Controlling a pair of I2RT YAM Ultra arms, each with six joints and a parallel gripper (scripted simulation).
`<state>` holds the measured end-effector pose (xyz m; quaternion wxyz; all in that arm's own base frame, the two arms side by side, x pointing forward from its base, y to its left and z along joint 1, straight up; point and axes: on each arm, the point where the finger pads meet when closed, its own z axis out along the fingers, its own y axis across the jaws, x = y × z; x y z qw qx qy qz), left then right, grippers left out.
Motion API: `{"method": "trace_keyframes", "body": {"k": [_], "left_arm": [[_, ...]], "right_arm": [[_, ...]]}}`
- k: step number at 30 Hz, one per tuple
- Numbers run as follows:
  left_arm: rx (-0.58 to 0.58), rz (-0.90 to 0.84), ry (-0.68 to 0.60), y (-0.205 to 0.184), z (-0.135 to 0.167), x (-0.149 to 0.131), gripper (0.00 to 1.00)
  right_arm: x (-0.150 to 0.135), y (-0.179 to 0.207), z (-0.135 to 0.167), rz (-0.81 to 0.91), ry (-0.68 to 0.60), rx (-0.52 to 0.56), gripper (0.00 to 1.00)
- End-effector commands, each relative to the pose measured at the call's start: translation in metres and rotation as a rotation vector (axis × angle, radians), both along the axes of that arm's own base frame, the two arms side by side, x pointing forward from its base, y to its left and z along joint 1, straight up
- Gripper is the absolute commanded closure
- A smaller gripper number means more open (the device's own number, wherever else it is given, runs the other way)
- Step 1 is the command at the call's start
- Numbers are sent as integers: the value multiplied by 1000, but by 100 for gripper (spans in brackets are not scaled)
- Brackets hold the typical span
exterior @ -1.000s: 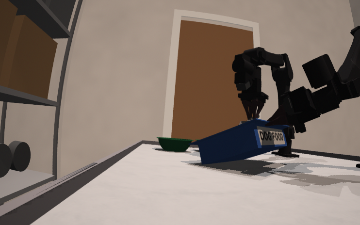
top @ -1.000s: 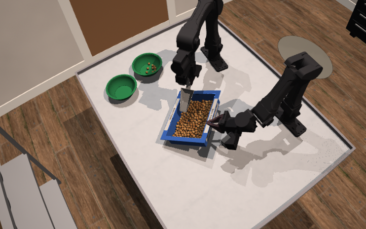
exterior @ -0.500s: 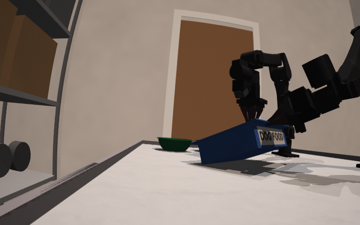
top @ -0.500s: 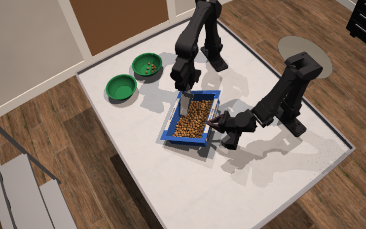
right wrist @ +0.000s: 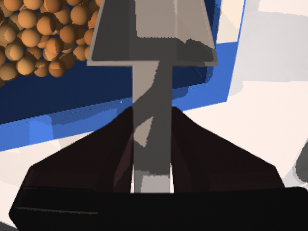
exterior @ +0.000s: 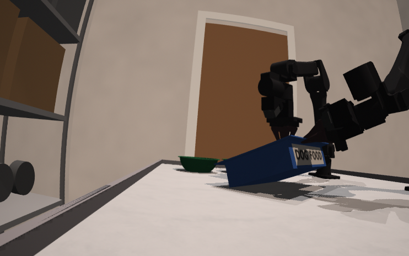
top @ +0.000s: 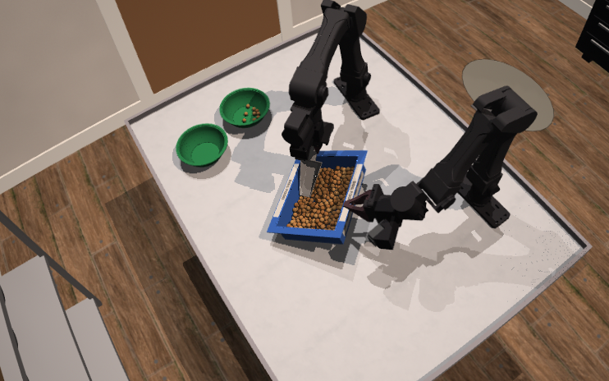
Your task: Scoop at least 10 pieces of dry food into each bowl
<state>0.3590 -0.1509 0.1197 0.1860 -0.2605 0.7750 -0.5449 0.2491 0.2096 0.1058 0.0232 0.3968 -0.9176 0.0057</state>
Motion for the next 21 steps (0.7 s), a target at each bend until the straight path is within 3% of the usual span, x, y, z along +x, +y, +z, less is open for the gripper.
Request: {"method": "trace_keyframes", "body": {"k": [1, 4, 6, 9, 21], "left_arm": [[-1, -24, -157, -4, 42, 13, 100], [-1, -24, -157, -4, 42, 13, 100], [-1, -24, -157, -4, 42, 13, 100], [-1, -24, -157, -4, 42, 13, 100], [-1, -24, -157, -4, 42, 13, 100]], "right_arm": [[10, 10, 19, 1, -61, 62, 100], [4, 8, 15, 5, -50, 52, 100], [24, 15, 26, -16, -110, 103, 100], [8, 12, 4, 2, -70, 76, 100], [20, 27, 3, 6, -126, 134, 100]]}}
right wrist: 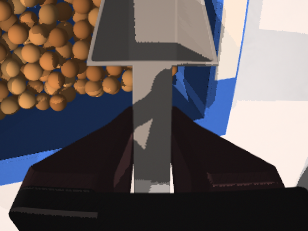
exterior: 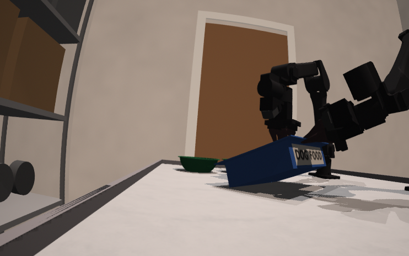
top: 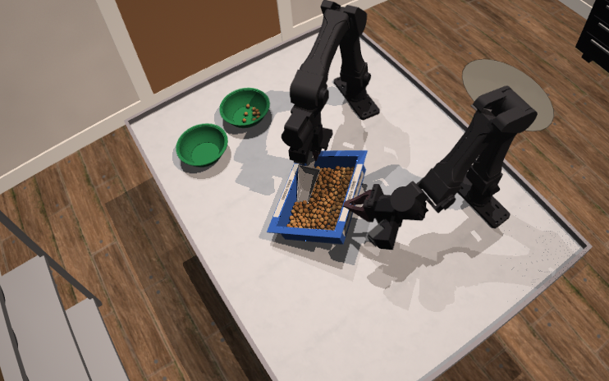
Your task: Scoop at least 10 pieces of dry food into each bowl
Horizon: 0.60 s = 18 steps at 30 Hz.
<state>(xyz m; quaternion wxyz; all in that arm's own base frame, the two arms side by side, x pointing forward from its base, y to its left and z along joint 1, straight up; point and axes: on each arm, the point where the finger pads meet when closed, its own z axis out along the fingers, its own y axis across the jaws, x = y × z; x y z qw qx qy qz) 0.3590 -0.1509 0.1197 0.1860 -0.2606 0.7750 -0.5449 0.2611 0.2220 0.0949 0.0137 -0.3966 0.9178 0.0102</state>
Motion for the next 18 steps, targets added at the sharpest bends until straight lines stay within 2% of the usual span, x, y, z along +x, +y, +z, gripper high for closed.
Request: {"method": "trace_keyframes", "body": {"k": [1, 18], "left_arm": [[0, -24, -157, -4, 42, 13, 100], [0, -24, -157, -4, 42, 13, 100]], "right_arm": [[6, 15, 11, 11, -69, 75, 100], [24, 32, 2, 8, -144, 160, 100]]}}
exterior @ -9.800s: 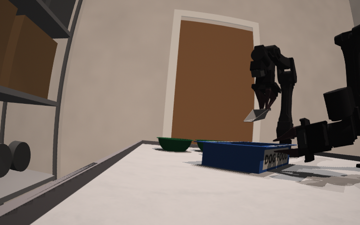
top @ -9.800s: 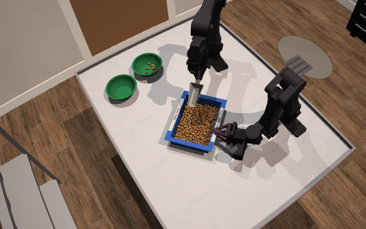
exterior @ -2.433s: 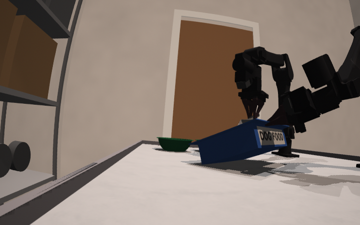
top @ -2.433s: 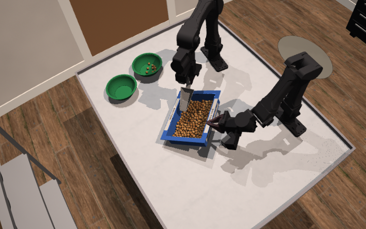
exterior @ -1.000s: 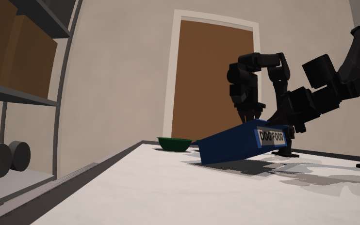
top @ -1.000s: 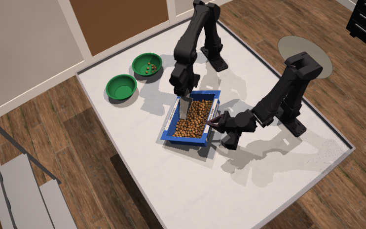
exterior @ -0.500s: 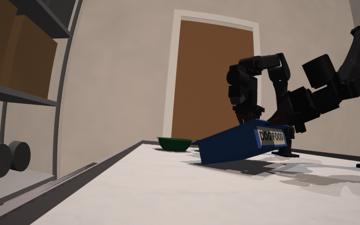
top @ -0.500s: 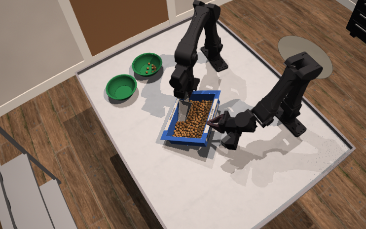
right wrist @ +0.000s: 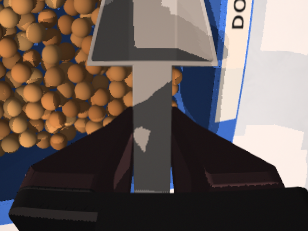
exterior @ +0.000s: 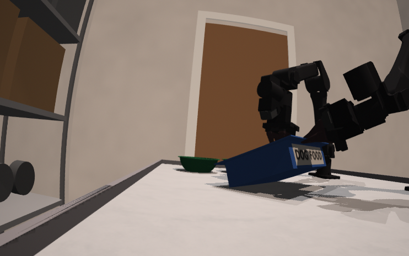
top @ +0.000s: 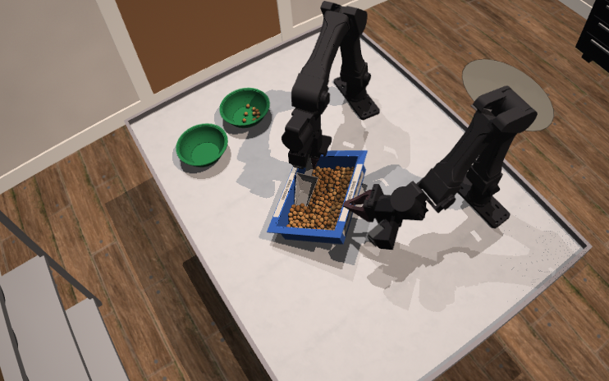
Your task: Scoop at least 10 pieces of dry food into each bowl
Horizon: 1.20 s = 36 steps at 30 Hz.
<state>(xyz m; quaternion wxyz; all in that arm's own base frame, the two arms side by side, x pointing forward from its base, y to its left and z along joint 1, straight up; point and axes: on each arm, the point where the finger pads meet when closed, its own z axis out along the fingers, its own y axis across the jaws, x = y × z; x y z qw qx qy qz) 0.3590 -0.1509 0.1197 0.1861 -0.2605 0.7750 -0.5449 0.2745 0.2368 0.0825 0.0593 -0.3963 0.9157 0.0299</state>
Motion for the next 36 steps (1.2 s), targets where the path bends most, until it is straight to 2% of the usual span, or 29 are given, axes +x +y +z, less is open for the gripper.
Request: {"method": "trace_keyframes", "body": {"k": [1, 12, 14, 17, 18, 20, 22, 23, 27, 32, 33, 36], "left_arm": [[-1, -24, -157, -4, 42, 13, 100], [-1, -24, -157, -4, 42, 13, 100], [-1, -24, -157, -4, 42, 13, 100], [-1, -24, -157, -4, 42, 13, 100], [-1, -24, -157, -4, 42, 13, 100], [-1, -24, -157, -4, 42, 13, 100], [-1, -24, -157, -4, 42, 13, 100], [-1, -24, -157, -4, 42, 13, 100], [-1, -24, -157, -4, 42, 13, 100], [-1, -24, -157, -4, 42, 13, 100], [-1, -24, -157, -4, 42, 13, 100], [-1, -24, -157, -4, 42, 13, 100]], "right_arm": [[11, 19, 14, 9, -80, 92, 100], [19, 25, 9, 7, -109, 124, 100], [19, 28, -17, 9, -84, 108, 100], [30, 37, -1, 7, -128, 144, 100], [21, 27, -21, 0, -89, 111, 100], [28, 33, -18, 1, -111, 131, 100], [34, 41, 4, 18, -149, 160, 100], [19, 26, -12, 13, -109, 126, 100], [24, 29, -3, 11, -126, 140, 100], [21, 26, -8, 10, -119, 134, 100], [32, 36, -1, 3, -155, 171, 100], [33, 37, 3, 5, -164, 179, 100]]}}
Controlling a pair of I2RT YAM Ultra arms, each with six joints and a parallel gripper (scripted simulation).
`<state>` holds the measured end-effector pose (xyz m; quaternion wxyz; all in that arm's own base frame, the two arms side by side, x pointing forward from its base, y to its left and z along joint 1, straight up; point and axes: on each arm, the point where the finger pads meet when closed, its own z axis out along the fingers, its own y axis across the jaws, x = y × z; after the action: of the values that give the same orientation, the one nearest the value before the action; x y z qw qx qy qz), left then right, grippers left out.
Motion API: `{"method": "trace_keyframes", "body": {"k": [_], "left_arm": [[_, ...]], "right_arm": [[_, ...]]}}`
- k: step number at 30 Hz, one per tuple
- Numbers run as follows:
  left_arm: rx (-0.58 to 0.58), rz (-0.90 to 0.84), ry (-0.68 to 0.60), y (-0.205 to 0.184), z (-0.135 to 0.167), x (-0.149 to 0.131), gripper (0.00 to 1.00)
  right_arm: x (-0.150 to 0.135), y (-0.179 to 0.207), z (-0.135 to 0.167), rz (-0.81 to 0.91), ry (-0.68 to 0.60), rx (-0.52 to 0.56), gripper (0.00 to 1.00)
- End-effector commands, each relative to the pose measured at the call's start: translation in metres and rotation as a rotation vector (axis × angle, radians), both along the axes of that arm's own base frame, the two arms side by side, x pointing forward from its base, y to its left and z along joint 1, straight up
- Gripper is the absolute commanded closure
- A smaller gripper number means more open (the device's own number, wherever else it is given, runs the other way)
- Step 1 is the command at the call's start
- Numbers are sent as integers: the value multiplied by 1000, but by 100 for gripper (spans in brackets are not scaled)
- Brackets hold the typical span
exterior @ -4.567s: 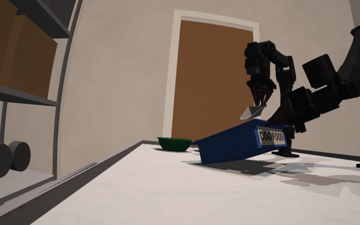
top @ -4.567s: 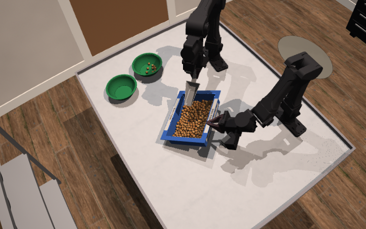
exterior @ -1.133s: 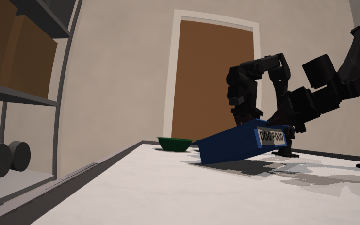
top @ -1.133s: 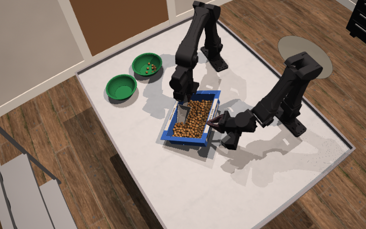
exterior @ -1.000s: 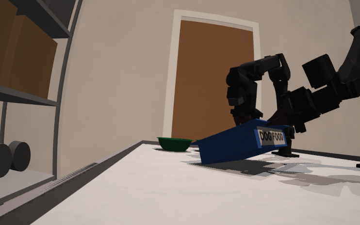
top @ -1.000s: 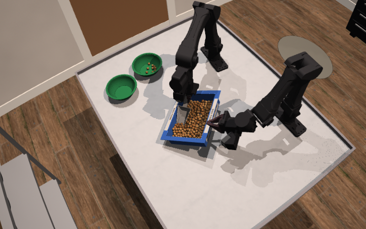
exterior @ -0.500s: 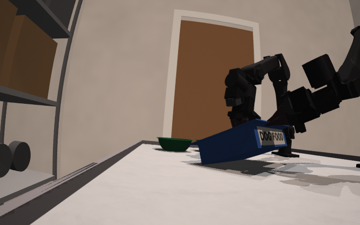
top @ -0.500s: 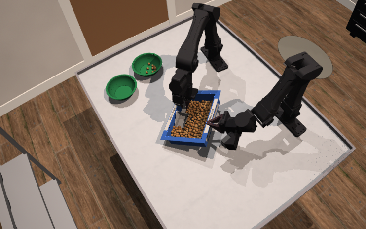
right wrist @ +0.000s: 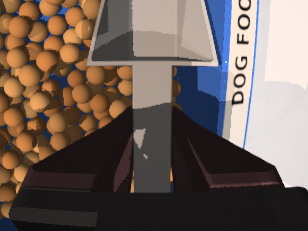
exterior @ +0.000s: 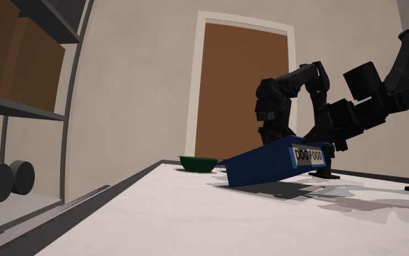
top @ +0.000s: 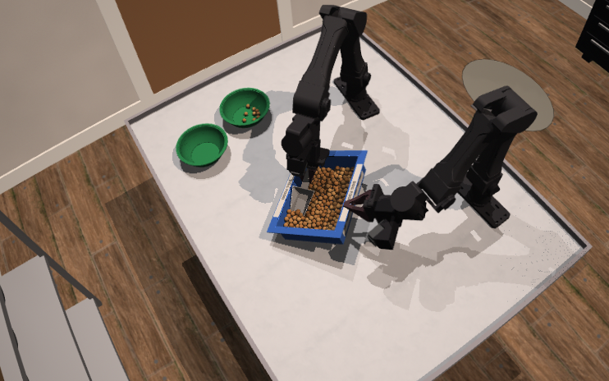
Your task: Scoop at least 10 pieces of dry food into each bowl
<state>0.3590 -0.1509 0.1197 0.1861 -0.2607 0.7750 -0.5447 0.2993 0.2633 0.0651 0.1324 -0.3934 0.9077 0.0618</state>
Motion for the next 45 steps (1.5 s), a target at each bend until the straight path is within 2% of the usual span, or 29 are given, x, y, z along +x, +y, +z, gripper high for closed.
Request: {"method": "trace_keyframes", "body": {"k": [1, 7, 10, 14, 19, 24, 29, 30, 31, 40, 44, 45], "left_arm": [[-1, -25, -158, -4, 42, 13, 100], [-1, -25, -158, -4, 42, 13, 100], [-1, -25, -158, -4, 42, 13, 100], [-1, -25, -158, -4, 42, 13, 100], [-1, -25, -158, -4, 42, 13, 100], [-1, -25, -158, -4, 42, 13, 100], [-1, -25, -158, -4, 42, 13, 100], [-1, -25, -158, -4, 42, 13, 100], [-1, -25, -158, -4, 42, 13, 100], [-1, -25, -158, -4, 42, 13, 100], [0, -25, -154, -4, 41, 13, 100], [1, -23, -140, -3, 35, 12, 100]], "right_arm": [[6, 16, 8, 11, -6, 21, 100], [12, 19, 8, 7, 10, -11, 100], [16, 24, 11, 15, -6, 17, 100], [18, 26, 9, 8, 16, -20, 100], [28, 38, 11, 11, 4, 0, 100], [40, 33, 12, -6, -7, 13, 100], [43, 34, 12, -6, -13, 12, 100], [29, 37, 18, 21, 1, 8, 100], [28, 37, 18, 16, 4, 8, 100], [31, 28, 24, 8, -99, 114, 100], [23, 28, 25, 14, -79, 97, 100], [27, 29, 26, 14, -113, 131, 100]]}}
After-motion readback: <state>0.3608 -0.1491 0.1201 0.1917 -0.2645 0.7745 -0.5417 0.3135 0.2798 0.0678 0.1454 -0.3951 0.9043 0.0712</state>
